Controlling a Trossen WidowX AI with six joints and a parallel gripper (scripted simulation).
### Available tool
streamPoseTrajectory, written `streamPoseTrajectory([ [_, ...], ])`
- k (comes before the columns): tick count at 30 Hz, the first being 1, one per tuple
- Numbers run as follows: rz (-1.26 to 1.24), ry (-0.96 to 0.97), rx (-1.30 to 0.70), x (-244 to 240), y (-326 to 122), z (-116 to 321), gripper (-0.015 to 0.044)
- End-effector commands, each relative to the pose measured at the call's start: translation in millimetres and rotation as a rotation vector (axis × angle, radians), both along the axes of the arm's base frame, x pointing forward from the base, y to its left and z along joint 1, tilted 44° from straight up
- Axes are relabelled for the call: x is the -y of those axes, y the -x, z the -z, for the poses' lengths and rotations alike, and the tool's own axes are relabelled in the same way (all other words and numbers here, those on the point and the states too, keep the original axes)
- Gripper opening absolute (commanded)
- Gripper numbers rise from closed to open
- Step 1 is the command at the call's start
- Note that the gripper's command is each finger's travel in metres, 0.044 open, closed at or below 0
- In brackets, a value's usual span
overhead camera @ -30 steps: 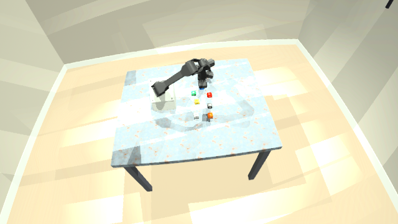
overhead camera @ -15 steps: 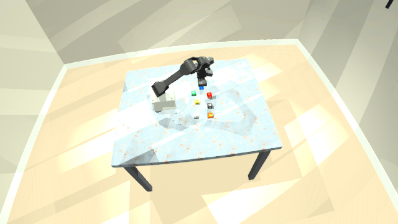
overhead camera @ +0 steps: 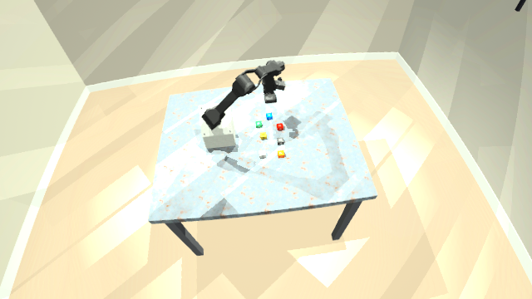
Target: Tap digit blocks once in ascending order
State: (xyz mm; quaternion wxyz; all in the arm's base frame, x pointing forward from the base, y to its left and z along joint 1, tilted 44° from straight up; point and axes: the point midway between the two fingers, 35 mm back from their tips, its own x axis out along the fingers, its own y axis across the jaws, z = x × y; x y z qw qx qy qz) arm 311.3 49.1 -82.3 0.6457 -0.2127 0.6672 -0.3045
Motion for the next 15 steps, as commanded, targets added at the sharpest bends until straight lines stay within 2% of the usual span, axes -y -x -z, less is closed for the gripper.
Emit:
streamPoseTrajectory([
  [1,0.011,0.000,-0.004,9,6,-16,0.0020],
  [10,0.011,0.005,-0.009,77,63,-84,0.0020],
  [15,0.012,0.007,-0.010,86,75,-91,0.0020],
])
